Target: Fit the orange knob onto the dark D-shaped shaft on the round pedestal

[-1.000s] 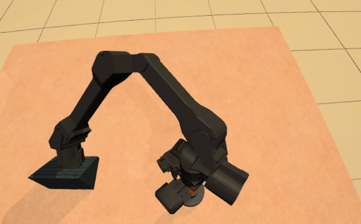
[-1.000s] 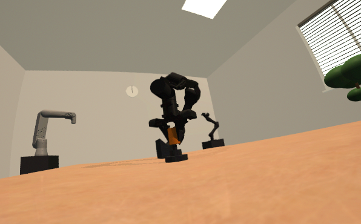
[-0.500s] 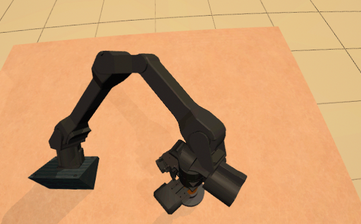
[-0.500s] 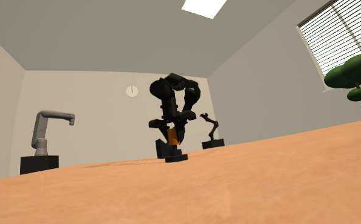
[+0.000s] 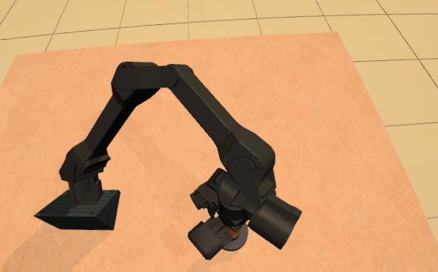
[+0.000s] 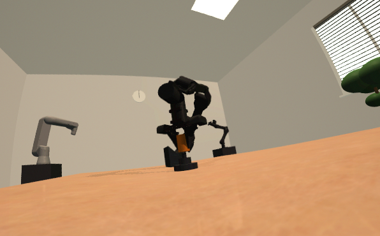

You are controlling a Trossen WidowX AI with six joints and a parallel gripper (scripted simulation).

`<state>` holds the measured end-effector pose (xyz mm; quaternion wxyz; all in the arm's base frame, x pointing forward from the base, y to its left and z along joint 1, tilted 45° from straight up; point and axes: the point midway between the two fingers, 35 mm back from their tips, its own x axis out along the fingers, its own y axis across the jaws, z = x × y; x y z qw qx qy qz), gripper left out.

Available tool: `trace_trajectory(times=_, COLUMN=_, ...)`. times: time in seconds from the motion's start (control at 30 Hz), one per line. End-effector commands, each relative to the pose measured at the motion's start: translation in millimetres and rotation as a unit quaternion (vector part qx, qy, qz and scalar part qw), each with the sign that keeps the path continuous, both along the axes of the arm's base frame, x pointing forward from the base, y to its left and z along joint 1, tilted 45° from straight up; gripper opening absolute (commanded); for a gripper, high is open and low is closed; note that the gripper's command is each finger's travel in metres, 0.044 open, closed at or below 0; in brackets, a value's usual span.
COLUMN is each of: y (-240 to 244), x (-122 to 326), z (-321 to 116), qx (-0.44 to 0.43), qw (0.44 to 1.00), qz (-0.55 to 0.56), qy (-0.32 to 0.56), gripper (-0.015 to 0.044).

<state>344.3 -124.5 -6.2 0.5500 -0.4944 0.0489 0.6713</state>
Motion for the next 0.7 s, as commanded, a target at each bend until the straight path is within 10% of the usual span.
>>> trace_trajectory(times=0.0, y=0.1, x=-0.1, z=-2.5, qx=-0.002, qw=1.0, qz=0.001, qy=0.0, gripper=0.0)
trace_trajectory(times=0.67, y=2.8, x=-3.0, z=-1.5, qx=-0.001, qw=1.0, qz=0.001, qy=0.0, gripper=0.0)
